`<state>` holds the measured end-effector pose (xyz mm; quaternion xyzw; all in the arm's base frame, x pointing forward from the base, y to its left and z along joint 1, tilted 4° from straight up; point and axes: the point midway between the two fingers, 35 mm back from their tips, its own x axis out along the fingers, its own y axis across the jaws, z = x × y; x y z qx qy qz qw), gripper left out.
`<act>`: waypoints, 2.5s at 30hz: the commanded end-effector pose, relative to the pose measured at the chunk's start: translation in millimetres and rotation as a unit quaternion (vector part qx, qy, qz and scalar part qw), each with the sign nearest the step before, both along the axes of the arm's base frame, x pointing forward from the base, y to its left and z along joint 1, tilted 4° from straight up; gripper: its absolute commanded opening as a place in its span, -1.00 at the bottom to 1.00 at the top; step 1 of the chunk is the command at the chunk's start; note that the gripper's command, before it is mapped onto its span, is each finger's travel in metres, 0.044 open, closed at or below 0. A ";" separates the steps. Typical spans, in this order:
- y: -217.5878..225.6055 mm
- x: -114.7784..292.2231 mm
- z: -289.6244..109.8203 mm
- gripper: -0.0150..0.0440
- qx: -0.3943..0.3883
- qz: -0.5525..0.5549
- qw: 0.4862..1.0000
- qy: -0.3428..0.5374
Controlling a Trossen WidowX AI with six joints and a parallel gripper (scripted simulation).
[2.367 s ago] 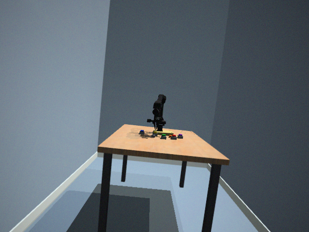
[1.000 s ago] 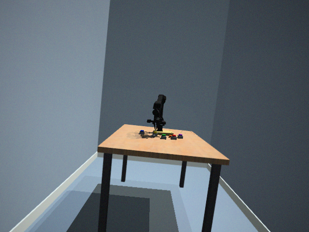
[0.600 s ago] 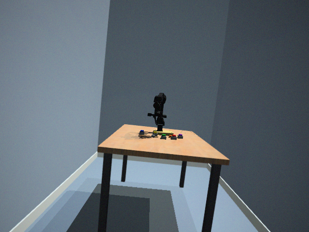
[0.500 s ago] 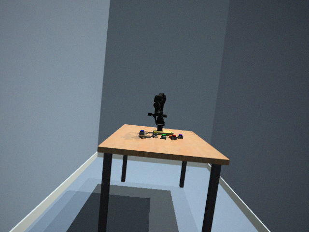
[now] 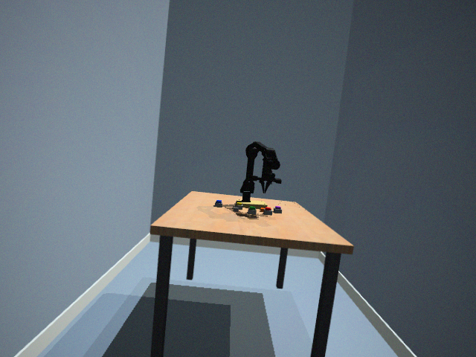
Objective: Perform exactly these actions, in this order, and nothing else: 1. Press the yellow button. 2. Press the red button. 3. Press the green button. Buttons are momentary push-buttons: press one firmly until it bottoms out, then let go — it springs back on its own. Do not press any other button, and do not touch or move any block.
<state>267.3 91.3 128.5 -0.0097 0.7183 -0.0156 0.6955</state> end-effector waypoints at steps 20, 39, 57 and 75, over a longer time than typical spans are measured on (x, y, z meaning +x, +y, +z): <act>35.0 -0.3 -67.0 -0.42 0.001 -0.005 1.000 0.000; 33.9 -1.4 -96.8 -0.42 0.001 -0.005 1.000 0.000; 33.9 -1.5 -97.8 -0.42 0.001 -0.005 1.000 0.000; 37.1 1.9 -5.1 -0.42 0.001 -0.005 1.000 0.000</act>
